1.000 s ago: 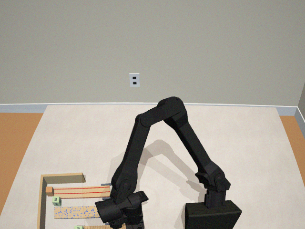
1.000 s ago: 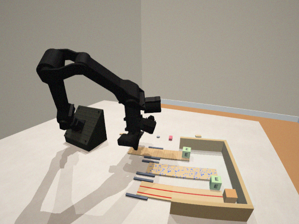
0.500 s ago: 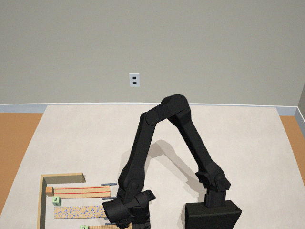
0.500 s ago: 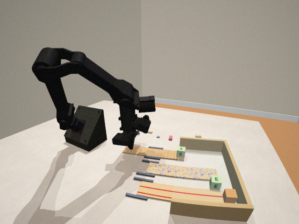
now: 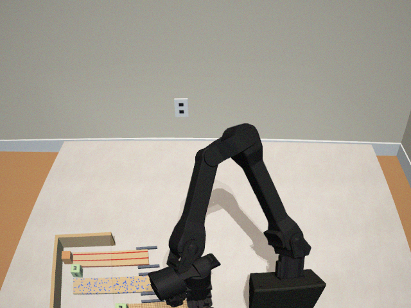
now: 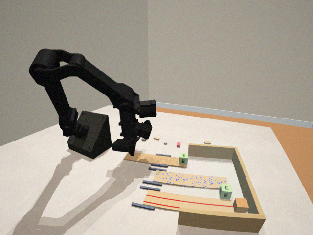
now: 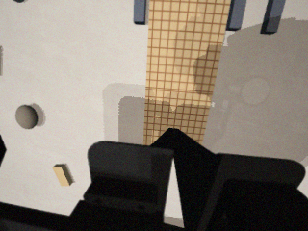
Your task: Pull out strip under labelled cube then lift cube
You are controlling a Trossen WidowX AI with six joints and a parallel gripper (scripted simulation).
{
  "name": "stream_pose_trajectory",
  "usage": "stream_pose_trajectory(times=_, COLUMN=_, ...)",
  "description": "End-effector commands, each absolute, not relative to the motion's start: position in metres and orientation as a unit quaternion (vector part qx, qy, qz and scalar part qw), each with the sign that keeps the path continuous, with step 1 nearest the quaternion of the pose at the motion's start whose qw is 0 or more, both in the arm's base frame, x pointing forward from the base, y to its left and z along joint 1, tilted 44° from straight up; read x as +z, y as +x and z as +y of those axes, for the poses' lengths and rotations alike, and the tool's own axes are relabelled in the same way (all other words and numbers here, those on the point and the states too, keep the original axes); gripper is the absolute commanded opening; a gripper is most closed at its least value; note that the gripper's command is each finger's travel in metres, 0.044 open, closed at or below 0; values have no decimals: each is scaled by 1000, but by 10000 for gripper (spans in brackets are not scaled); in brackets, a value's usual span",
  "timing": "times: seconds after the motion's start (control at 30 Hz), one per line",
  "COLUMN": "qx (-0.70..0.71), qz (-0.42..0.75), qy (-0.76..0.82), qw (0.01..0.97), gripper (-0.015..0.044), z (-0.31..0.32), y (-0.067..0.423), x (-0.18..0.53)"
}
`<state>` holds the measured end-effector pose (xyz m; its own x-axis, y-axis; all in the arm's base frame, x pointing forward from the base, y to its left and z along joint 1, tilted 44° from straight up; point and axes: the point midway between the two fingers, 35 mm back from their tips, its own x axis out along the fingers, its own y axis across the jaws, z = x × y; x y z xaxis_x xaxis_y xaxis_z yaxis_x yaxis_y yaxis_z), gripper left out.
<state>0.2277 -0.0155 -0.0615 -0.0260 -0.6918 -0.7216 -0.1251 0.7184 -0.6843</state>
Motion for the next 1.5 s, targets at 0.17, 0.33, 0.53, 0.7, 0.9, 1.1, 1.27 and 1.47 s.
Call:
stream_pose_trajectory(times=0.17, qx=-225, qz=692, qy=-299, qw=617, gripper=0, z=-20, y=205, x=-62)
stream_pose_trajectory(times=0.33, qx=-225, qz=692, qy=-299, qw=617, gripper=0, z=-21, y=198, x=-61)
stream_pose_trajectory(times=0.53, qx=-225, qz=692, qy=-299, qw=617, gripper=0, z=-21, y=190, x=-60)
stream_pose_trajectory(times=0.7, qx=-225, qz=692, qy=-299, qw=617, gripper=0, z=-21, y=186, x=-60)
stream_pose_trajectory(times=0.9, qx=-225, qz=692, qy=-299, qw=617, gripper=0, z=-21, y=186, x=-60)
stream_pose_trajectory(times=1.1, qx=-225, qz=692, qy=-299, qw=617, gripper=0, z=-21, y=186, x=-60)
stream_pose_trajectory(times=1.27, qx=-225, qz=692, qy=-299, qw=617, gripper=0, z=-21, y=186, x=-60)
stream_pose_trajectory(times=1.47, qx=-225, qz=692, qy=-299, qw=617, gripper=0, z=-21, y=186, x=-60)
